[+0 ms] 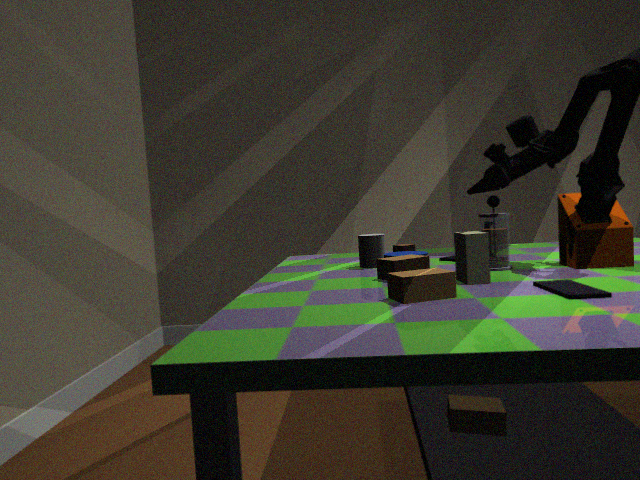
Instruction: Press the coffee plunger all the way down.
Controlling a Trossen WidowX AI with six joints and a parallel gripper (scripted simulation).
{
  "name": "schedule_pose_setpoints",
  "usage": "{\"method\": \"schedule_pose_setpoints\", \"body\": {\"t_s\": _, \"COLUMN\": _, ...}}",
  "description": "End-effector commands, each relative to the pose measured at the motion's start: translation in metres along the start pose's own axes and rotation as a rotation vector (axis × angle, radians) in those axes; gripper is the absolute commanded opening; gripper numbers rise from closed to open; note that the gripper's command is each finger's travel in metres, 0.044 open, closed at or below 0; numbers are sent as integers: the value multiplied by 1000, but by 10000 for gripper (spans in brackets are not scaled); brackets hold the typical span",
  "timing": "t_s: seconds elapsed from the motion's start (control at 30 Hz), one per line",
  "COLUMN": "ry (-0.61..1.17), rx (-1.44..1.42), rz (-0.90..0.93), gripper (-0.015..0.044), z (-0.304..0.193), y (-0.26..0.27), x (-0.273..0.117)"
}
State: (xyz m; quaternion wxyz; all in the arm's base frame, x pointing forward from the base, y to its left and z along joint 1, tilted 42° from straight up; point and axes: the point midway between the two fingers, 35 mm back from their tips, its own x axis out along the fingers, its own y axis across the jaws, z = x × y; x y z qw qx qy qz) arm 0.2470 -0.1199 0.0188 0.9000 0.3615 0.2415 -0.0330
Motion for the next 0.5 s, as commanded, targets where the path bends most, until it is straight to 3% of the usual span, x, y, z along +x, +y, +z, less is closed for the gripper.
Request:
{"method": "schedule_pose_setpoints", "body": {"t_s": 0.0, "ry": -6, "rx": -12, "rz": -11, "gripper": 440, "z": 11, "y": -3, "x": -7}}
{"method": "schedule_pose_setpoints", "body": {"t_s": 0.33, "ry": 73, "rx": -17, "rz": 62, "gripper": 440, "z": 27, "y": 24, "x": -69}}
{"method": "schedule_pose_setpoints", "body": {"t_s": 0.47, "ry": 72, "rx": -16, "rz": 71, "gripper": 440, "z": 28, "y": 28, "x": -75}}
